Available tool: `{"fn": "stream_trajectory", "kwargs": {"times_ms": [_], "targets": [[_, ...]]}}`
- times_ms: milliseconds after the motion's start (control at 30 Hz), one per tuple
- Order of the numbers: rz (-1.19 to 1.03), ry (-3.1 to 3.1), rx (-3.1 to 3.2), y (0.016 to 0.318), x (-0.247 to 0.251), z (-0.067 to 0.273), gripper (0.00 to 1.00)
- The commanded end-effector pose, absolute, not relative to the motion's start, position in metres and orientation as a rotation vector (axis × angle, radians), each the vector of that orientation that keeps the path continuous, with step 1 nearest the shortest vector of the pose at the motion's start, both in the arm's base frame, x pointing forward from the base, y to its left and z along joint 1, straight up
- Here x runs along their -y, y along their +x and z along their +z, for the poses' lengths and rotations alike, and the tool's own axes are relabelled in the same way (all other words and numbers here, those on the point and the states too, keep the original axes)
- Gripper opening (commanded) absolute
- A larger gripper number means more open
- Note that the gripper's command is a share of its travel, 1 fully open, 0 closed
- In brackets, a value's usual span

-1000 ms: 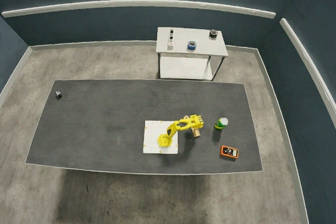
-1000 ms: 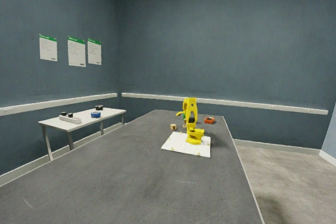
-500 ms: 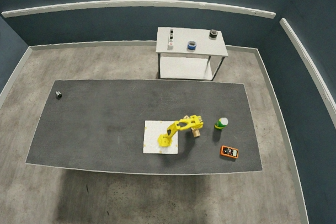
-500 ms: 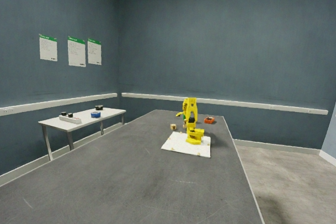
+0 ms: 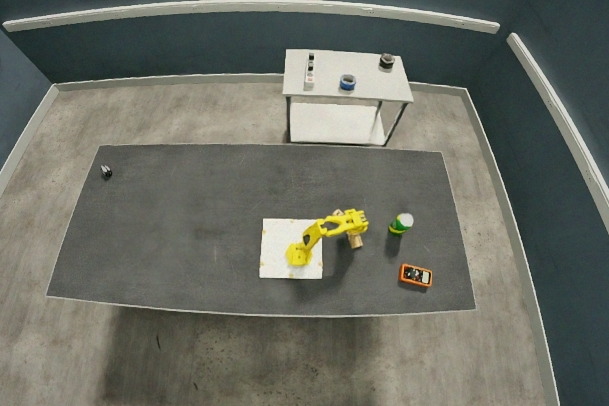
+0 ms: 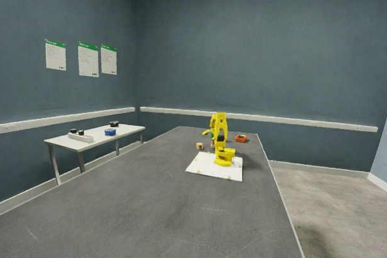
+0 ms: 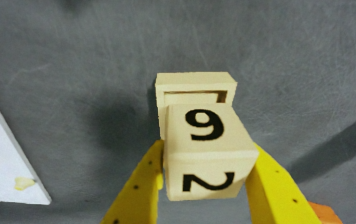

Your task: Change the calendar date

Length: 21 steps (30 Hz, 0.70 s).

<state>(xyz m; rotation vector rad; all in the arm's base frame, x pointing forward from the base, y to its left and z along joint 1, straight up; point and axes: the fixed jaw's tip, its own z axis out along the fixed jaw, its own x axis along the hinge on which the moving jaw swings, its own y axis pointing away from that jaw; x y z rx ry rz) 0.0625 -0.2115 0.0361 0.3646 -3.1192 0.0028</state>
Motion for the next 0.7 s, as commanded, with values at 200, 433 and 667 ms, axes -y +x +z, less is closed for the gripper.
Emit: {"fn": "stream_trajectory", "kwargs": {"times_ms": [200, 433, 667], "targets": [[-0.025, 0.371, 3.117, 0.0605, 0.2093, 0.0283, 0.00], [-0.025, 0.371, 3.117, 0.0605, 0.2092, 0.0270, 0.00], [-0.025, 0.371, 3.117, 0.0605, 0.2091, 0.0227, 0.00]]}}
